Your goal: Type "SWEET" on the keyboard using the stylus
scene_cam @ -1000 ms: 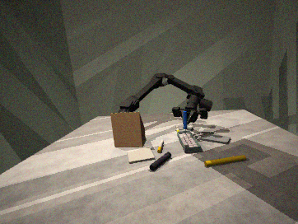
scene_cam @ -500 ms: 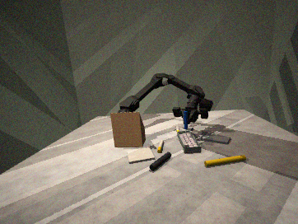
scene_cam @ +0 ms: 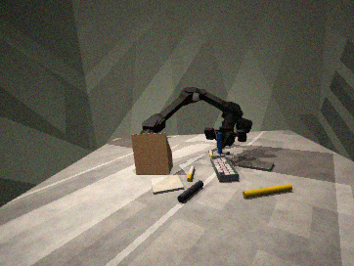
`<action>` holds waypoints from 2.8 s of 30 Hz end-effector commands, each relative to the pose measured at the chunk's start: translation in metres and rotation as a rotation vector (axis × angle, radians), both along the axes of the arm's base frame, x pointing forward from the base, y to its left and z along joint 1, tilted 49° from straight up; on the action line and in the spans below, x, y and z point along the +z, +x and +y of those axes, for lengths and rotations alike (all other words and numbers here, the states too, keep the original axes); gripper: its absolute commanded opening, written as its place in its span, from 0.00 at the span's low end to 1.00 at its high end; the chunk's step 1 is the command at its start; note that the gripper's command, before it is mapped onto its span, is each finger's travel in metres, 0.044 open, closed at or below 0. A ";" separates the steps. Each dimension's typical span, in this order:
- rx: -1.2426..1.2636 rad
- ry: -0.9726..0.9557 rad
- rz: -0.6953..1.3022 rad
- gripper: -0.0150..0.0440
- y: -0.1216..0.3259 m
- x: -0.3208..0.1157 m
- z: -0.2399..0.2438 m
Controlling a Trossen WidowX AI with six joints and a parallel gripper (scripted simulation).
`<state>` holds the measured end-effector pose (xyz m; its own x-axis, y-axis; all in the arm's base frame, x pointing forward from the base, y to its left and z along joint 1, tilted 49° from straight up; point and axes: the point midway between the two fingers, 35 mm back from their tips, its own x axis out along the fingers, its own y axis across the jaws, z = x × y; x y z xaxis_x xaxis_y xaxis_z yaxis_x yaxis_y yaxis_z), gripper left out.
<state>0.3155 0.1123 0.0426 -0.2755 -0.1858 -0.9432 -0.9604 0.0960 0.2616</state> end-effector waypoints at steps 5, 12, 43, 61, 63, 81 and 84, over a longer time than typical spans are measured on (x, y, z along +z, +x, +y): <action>-0.006 0.001 -0.002 0.39 0.000 -0.004 0.004; -0.006 0.001 -0.001 0.39 -0.001 -0.006 0.007; -0.006 0.001 -0.002 0.39 0.000 -0.002 0.002; -0.014 0.002 -0.003 0.29 0.003 0.011 -0.017; -0.013 0.001 -0.003 0.25 0.005 0.006 -0.021; -0.006 -0.004 -0.001 0.25 0.022 -0.051 -0.061; -0.006 -0.004 -0.001 0.25 0.021 -0.057 -0.053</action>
